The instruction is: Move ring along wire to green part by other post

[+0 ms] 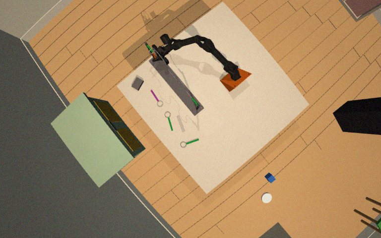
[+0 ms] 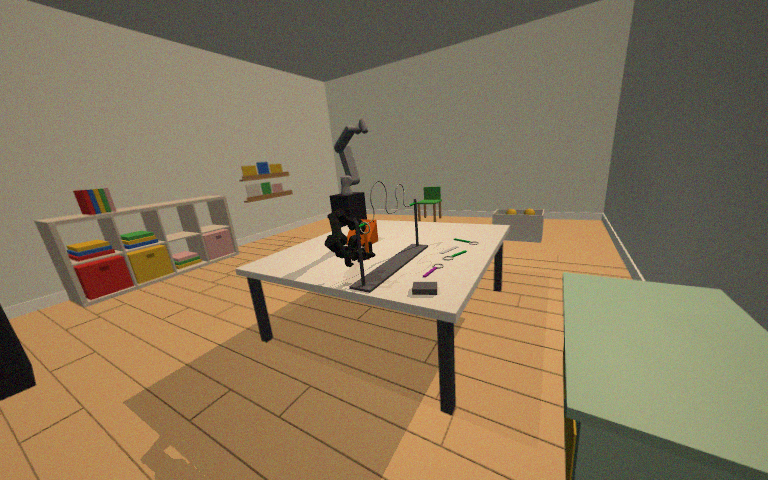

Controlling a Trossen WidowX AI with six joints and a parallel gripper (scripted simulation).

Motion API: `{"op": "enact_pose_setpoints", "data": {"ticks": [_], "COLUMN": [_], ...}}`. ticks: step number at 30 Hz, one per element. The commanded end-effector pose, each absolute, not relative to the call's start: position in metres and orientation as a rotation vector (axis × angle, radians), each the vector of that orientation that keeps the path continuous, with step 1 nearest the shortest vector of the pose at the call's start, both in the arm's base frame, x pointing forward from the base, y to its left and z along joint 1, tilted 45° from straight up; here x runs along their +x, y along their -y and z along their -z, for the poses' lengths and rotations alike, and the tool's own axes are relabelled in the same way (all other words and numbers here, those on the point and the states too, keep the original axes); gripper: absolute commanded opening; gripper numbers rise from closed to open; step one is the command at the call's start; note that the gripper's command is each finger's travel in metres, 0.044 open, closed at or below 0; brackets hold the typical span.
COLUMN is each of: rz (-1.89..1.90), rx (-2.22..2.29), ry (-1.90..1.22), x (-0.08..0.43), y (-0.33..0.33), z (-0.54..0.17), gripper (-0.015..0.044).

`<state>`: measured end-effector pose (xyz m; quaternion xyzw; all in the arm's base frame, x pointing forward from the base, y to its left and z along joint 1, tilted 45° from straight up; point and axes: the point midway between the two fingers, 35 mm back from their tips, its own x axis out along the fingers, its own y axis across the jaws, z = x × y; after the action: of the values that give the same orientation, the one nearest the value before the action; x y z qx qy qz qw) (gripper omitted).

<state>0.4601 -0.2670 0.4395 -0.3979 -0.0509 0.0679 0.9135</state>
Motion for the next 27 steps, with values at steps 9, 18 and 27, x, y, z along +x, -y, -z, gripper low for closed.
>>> {"op": "enact_pose_setpoints", "data": {"ticks": [9,18,27], "rz": [-0.134,-0.134,-0.134], "rx": [-0.817,-0.817,-0.817], "ry": [0.109,0.109,0.109], "x": [0.458,0.458,0.458], "y": [0.255,0.255,0.255], "z": [-0.449,-0.449,-0.449], "gripper": [-0.0150,-0.0150,-0.0150]}}
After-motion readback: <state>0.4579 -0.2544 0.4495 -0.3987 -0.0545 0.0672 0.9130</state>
